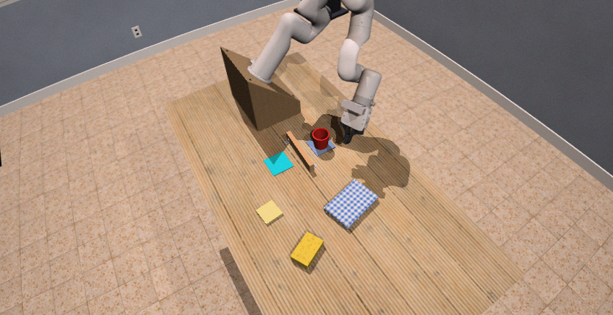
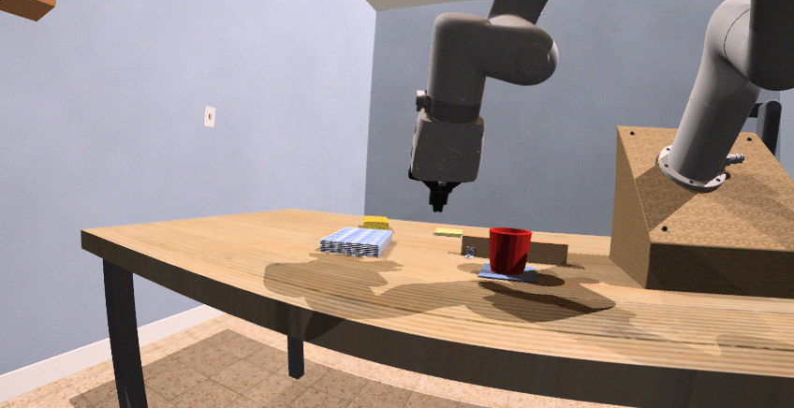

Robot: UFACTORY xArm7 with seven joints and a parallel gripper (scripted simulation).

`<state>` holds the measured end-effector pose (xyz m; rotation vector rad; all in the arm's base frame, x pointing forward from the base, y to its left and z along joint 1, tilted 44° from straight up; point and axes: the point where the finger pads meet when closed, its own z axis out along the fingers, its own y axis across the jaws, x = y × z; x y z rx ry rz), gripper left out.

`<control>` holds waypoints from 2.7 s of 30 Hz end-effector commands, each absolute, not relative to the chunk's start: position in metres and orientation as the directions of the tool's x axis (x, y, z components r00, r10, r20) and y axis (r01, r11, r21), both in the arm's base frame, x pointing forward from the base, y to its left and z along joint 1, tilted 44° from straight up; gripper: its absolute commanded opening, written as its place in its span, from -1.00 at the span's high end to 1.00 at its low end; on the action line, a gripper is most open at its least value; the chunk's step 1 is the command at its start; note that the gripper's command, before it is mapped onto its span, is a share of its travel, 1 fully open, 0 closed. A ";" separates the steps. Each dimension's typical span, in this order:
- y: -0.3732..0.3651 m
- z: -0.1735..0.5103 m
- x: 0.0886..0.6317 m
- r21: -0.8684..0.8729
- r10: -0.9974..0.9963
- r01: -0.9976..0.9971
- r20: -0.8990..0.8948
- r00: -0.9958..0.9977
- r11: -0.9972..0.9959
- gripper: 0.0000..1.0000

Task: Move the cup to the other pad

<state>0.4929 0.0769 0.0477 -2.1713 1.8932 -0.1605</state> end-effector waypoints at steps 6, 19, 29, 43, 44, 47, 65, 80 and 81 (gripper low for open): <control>0.074 0.045 0.484 -0.247 -0.980 -0.965 -0.153 0.125 -0.085 1.00; 0.073 0.041 0.469 -0.224 -0.967 -0.974 -0.236 0.091 -0.037 1.00; 0.071 0.035 0.454 -0.191 -0.948 -0.982 -0.314 0.054 0.007 1.00; 0.071 0.034 0.447 -0.178 -0.936 -0.984 -0.351 0.037 0.028 1.00; 0.071 0.034 0.447 -0.178 -0.936 -0.984 -0.351 0.037 0.028 1.00; 0.071 0.034 0.447 -0.178 -0.936 -0.984 -0.351 0.037 0.028 1.00; 0.069 0.029 0.432 -0.143 -0.906 -0.987 -0.422 -0.001 0.068 1.00; 0.069 0.027 0.425 -0.126 -0.890 -0.988 -0.456 -0.020 0.086 1.00; 0.069 0.027 0.425 -0.126 -0.890 -0.988 -0.456 -0.020 0.086 1.00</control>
